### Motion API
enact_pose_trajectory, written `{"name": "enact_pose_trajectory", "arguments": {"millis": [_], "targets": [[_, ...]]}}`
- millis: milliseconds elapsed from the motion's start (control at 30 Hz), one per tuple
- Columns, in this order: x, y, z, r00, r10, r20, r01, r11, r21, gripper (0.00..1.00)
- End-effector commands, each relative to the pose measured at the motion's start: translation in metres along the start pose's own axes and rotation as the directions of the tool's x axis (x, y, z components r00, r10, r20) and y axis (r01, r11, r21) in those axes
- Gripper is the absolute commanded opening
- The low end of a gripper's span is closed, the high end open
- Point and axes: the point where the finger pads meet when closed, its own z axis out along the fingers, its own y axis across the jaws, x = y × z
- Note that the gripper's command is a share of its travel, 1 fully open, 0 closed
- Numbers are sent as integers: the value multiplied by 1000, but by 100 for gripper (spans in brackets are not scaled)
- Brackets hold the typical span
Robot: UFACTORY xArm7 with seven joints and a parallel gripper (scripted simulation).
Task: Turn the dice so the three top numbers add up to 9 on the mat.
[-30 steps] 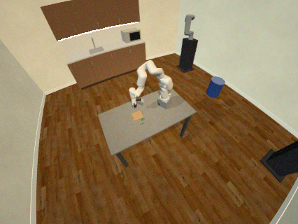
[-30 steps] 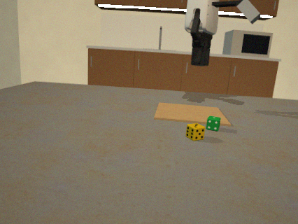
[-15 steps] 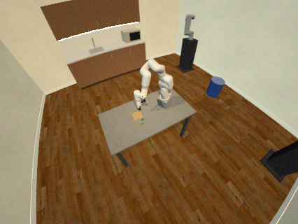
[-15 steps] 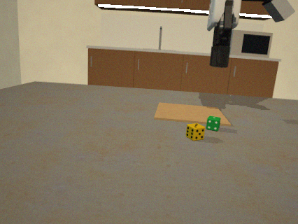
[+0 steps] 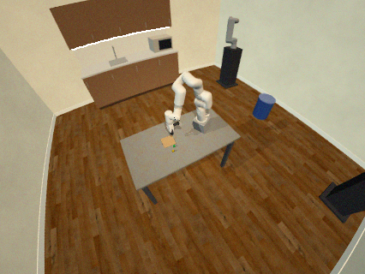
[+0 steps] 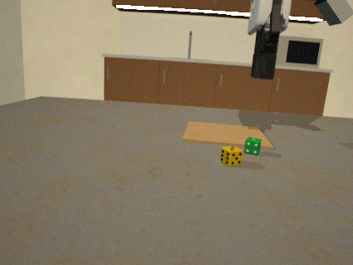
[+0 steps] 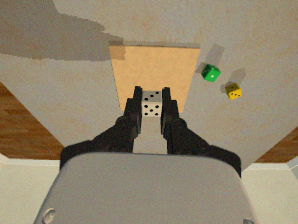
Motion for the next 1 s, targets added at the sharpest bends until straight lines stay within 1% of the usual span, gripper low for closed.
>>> {"name": "enact_pose_trajectory", "arguments": {"millis": [0, 133, 267, 333, 733, 833, 967], "targets": [[-1, 0, 3, 1000, 0, 2, 0, 1000, 0, 15], [-1, 0, 10, 1000, 0, 2, 0, 1000, 0, 15], [-1, 0, 23, 1000, 0, 2, 0, 1000, 0, 15], [-1, 0, 23, 1000, 0, 2, 0, 1000, 0, 15], [-1, 1, 76, 1000, 0, 2, 0, 1000, 0, 15], [-1, 1, 85, 1000, 0, 2, 0, 1000, 0, 15], [-2, 1, 89, 1000, 0, 2, 0, 1000, 0, 15]]}}
